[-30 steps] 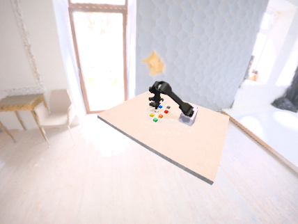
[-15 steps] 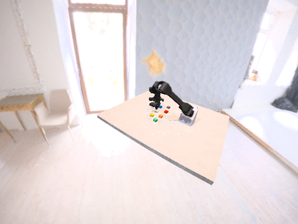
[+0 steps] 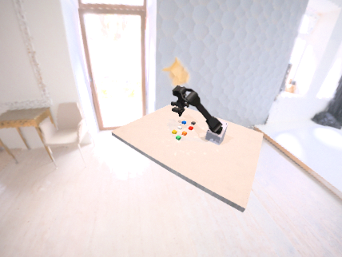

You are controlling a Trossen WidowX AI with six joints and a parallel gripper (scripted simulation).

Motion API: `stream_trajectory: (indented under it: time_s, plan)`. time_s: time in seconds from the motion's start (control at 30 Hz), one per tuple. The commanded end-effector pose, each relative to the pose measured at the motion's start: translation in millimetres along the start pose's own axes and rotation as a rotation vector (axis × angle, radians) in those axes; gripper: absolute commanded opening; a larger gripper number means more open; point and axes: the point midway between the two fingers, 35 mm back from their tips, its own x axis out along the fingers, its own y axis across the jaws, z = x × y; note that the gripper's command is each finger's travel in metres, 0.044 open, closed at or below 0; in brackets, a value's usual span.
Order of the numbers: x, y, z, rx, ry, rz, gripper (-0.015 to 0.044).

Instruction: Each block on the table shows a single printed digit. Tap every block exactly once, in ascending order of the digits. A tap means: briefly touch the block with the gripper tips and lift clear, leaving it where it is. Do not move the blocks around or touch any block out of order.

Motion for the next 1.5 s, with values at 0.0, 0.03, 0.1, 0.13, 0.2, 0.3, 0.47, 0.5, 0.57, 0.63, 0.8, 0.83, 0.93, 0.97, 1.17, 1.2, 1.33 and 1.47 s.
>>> stream_trajectory:
  time_s: [0.0, 0.03, 0.1, 0.13, 0.2, 0.3, 0.47, 0.5, 0.57, 0.63, 0.8, 0.83, 0.93, 0.97, 1.17, 1.2, 1.33, 1.47]
  plan:
    - [-11.1, 1.3, -2.2, -0.005, 0.010, -0.003, 0.0020]
    - [-11.5, 2.4, -3.7, -0.005, 0.010, -0.003, 0.0020]
    - [-13.6, 11.2, -15.9, -0.005, 0.010, -0.003, 0.0020]
    - [-14.9, 17.9, -25.9, -0.004, 0.011, -0.003, 0.0020]
    - [-16.3, 30.7, -46.8, -0.003, 0.011, -0.002, 0.0020]
    - [-15.2, 47.4, -79.5, -0.002, 0.013, -0.002, 0.0020]
    - [-11.7, 58.4, -106.1, -0.001, 0.013, -0.001, 0.0020]
    - [-11.7, 58.4, -106.1, -0.001, 0.013, -0.001, 0.0020]
    - [-11.7, 58.4, -106.1, -0.001, 0.013, -0.001, 0.0020]
    - [-8.9, 58.1, -105.8, -0.001, 0.013, -0.002, 0.0020]
    - [59.0, 58.0, -105.6, -0.002, 0.012, -0.002, 0.0020]
    - [66.7, 58.8, -106.8, -0.002, 0.012, 0.000, 0.0020]
    - [69.2, 59.1, -107.3, -0.002, 0.012, 0.002, 0.0020]
    - [69.2, 59.1, -107.3, -0.002, 0.012, 0.002, 0.0020]
    - [71.6, 59.0, -107.2, -0.002, 0.012, 0.001, 0.0020]
    - [73.2, 59.0, -107.1, -0.002, 0.012, 0.001, 0.0020]
    - [79.6, 58.8, -107.0, -0.002, 0.012, 0.001, 0.0020]
    - [86.0, 58.9, -107.1, -0.002, 0.012, 0.001, 0.0020]
